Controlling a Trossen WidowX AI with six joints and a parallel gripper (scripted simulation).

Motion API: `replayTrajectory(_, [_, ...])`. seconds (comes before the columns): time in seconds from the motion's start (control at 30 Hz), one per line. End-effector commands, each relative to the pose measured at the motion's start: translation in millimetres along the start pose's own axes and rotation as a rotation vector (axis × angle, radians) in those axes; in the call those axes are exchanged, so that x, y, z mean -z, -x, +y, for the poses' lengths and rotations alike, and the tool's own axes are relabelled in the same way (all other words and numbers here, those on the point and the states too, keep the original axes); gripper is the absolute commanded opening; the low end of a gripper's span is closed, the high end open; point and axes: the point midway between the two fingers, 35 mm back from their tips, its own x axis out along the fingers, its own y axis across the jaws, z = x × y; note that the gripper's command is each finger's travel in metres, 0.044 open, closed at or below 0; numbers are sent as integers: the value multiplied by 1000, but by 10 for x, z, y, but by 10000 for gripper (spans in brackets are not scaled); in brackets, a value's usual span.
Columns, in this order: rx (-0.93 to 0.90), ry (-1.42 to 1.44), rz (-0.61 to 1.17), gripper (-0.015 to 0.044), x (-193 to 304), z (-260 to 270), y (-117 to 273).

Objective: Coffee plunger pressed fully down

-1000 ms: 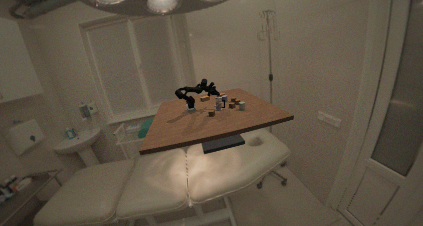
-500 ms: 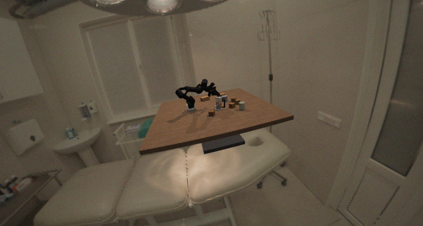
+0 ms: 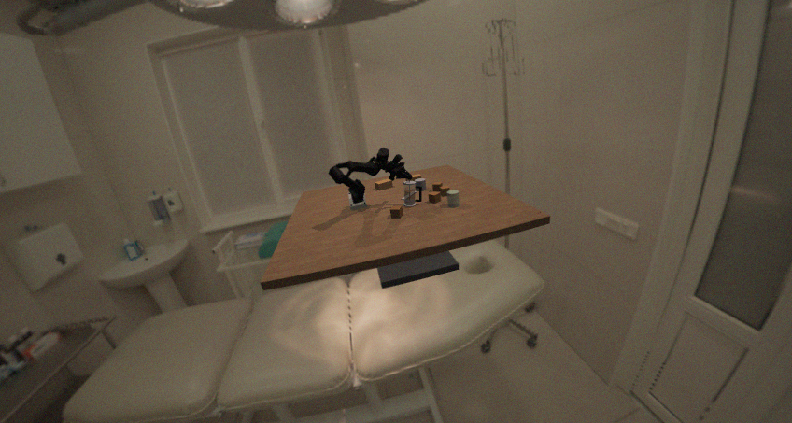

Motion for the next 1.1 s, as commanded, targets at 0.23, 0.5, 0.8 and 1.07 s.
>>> replayTrajectory(0.23, [0, 0, 0, 119, 0, 0, 0])
replayTrajectory(0.5, [0, 0, 0, 329, 0, 0, 0])
replayTrajectory(0.8, [1, -18, 0, 440, -36, -11, 5])
replayTrajectory(1.07, [-5, 10, 26, 440, -478, -22, 421])
